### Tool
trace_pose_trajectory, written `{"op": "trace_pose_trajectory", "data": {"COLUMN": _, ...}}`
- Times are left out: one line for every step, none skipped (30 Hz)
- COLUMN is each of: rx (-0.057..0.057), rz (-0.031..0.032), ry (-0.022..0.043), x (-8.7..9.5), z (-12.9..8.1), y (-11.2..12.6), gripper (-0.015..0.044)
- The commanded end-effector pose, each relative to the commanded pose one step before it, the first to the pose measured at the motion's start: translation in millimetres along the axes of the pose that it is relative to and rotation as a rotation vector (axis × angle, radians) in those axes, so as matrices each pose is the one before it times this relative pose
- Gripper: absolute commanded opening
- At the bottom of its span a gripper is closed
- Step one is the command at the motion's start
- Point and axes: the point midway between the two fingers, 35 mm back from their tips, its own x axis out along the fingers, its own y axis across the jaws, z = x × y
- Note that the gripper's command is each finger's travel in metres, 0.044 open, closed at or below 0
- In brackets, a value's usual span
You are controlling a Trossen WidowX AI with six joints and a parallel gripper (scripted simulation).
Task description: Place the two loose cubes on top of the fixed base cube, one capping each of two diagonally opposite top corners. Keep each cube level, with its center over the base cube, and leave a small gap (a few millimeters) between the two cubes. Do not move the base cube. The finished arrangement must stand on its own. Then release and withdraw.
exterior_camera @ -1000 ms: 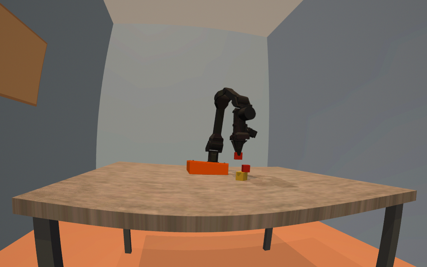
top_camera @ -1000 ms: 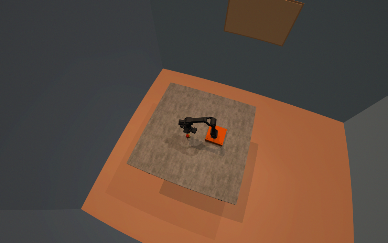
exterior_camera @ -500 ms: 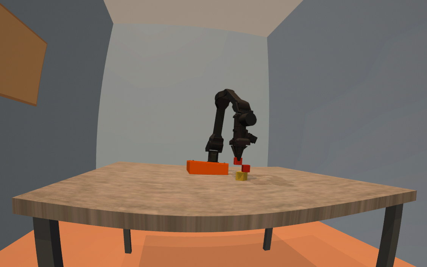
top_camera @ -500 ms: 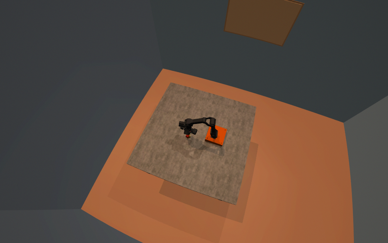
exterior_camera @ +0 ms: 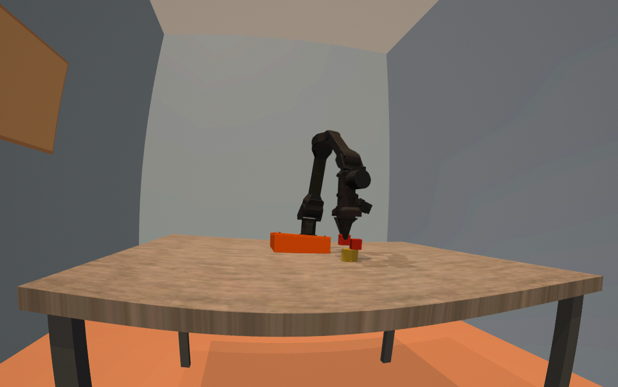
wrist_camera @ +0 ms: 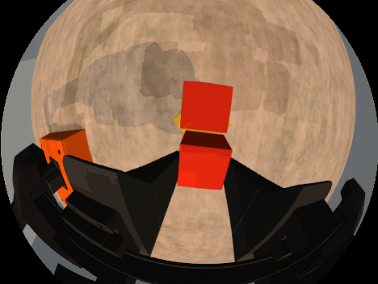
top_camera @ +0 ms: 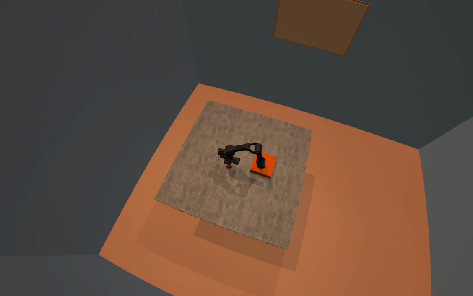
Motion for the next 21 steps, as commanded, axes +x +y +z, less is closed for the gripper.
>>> {"op": "trace_pose_trajectory", "data": {"rx": 0.0147, "rz": 0.00938, "ry": -0.00647, "x": 9.91, "z": -0.59, "y": 1.9, "gripper": 0.0105}}
{"op": "trace_pose_trajectory", "data": {"rx": 0.0005, "rz": 0.00008, "ry": -0.00033, "x": 0.42, "z": -0.01, "y": -0.01, "gripper": 0.0105}}
{"op": "trace_pose_trajectory", "data": {"rx": 0.0, "rz": 0.0, "ry": 0.0, "x": 0.0, "z": 0.0, "y": 0.0, "gripper": 0.0105}}
{"op": "trace_pose_trajectory", "data": {"rx": 0.0, "rz": 0.0, "ry": 0.0, "x": 0.0, "z": 0.0, "y": 0.0, "gripper": 0.0105}}
{"op": "trace_pose_trajectory", "data": {"rx": 0.0, "rz": 0.0, "ry": 0.0, "x": 0.0, "z": 0.0, "y": 0.0, "gripper": 0.0105}}
{"op": "trace_pose_trajectory", "data": {"rx": 0.0, "rz": 0.0, "ry": 0.0, "x": 0.0, "z": 0.0, "y": 0.0, "gripper": 0.0105}}
{"op": "trace_pose_trajectory", "data": {"rx": 0.0, "rz": 0.0, "ry": 0.0, "x": 0.0, "z": 0.0, "y": 0.0, "gripper": 0.0105}}
{"op": "trace_pose_trajectory", "data": {"rx": 0.0, "rz": 0.0, "ry": 0.0, "x": 0.0, "z": 0.0, "y": 0.0, "gripper": 0.0105}}
{"op": "trace_pose_trajectory", "data": {"rx": 0.0, "rz": 0.0, "ry": 0.0, "x": 0.0, "z": 0.0, "y": 0.0, "gripper": 0.0105}}
{"op": "trace_pose_trajectory", "data": {"rx": 0.0, "rz": 0.0, "ry": 0.0, "x": 0.0, "z": 0.0, "y": 0.0, "gripper": 0.0105}}
{"op": "trace_pose_trajectory", "data": {"rx": 0.0, "rz": 0.0, "ry": 0.0, "x": 0.0, "z": 0.0, "y": 0.0, "gripper": 0.0105}}
{"op": "trace_pose_trajectory", "data": {"rx": 0.001, "rz": 0.0, "ry": 0.0, "x": 0.32, "z": -0.01, "y": 0.01, "gripper": 0.0105}}
{"op": "trace_pose_trajectory", "data": {"rx": 0.0024, "rz": 0.00001, "ry": 0.0, "x": 0.81, "z": -0.02, "y": 0.02, "gripper": 0.0105}}
{"op": "trace_pose_trajectory", "data": {"rx": 0.001, "rz": 0.0, "ry": 0.0, "x": 0.32, "z": -0.01, "y": 0.01, "gripper": 0.0105}}
{"op": "trace_pose_trajectory", "data": {"rx": 0.0, "rz": 0.0, "ry": 0.0, "x": 0.0, "z": 0.0, "y": 0.0, "gripper": 0.0105}}
{"op": "trace_pose_trajectory", "data": {"rx": 0.0, "rz": 0.0, "ry": 0.0, "x": 0.0, "z": 0.0, "y": 0.0, "gripper": 0.0105}}
{"op": "trace_pose_trajectory", "data": {"rx": 0.0, "rz": 0.0, "ry": 0.0, "x": 0.0, "z": 0.0, "y": 0.0, "gripper": 0.0105}}
{"op": "trace_pose_trajectory", "data": {"rx": 0.0, "rz": 0.0, "ry": 0.0, "x": 0.0, "z": 0.0, "y": 0.0, "gripper": 0.0105}}
{"op": "trace_pose_trajectory", "data": {"rx": 0.0, "rz": 0.0, "ry": 0.0, "x": 0.0, "z": 0.0, "y": 0.0, "gripper": 0.0105}}
{"op": "trace_pose_trajectory", "data": {"rx": 0.0, "rz": 0.0, "ry": 0.0, "x": 0.0, "z": 0.0, "y": 0.0, "gripper": 0.0105}}
{"op": "trace_pose_trajectory", "data": {"rx": 0.0, "rz": 0.0, "ry": 0.0, "x": 0.0, "z": 0.0, "y": 0.0, "gripper": 0.0105}}
